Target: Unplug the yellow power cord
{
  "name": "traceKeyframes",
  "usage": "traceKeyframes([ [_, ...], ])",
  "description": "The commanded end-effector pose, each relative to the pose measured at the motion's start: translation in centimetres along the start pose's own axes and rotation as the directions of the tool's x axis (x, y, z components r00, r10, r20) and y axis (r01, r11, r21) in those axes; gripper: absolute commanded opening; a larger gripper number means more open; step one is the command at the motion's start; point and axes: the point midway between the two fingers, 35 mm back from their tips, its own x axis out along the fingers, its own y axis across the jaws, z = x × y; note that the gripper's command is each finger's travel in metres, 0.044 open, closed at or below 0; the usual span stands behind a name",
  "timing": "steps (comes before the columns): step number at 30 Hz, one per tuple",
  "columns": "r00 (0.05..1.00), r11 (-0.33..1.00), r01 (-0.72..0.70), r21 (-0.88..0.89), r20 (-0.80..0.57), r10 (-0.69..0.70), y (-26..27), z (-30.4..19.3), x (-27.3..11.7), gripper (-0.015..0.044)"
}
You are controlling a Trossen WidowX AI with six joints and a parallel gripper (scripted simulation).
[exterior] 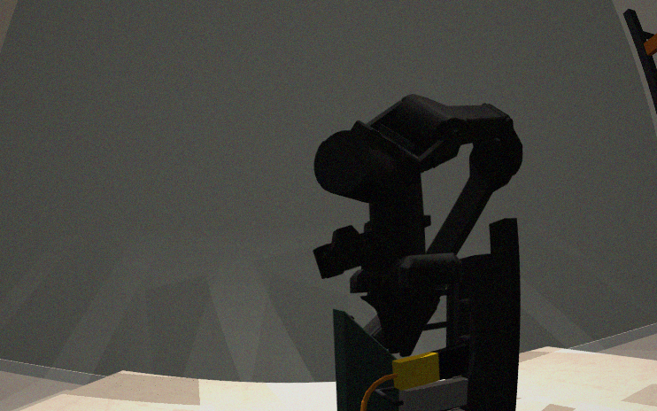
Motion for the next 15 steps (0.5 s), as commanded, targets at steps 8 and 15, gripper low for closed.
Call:
traceKeyframes([
  [8,1.0,1.0,-0.003,0.005,-0.006,0.003,-0.1,-1.0,0.2,0.016],
  [15,1.0,1.0,-0.003,0.005,-0.007,0.003,-0.1,-1.0,1.1,0.016],
])
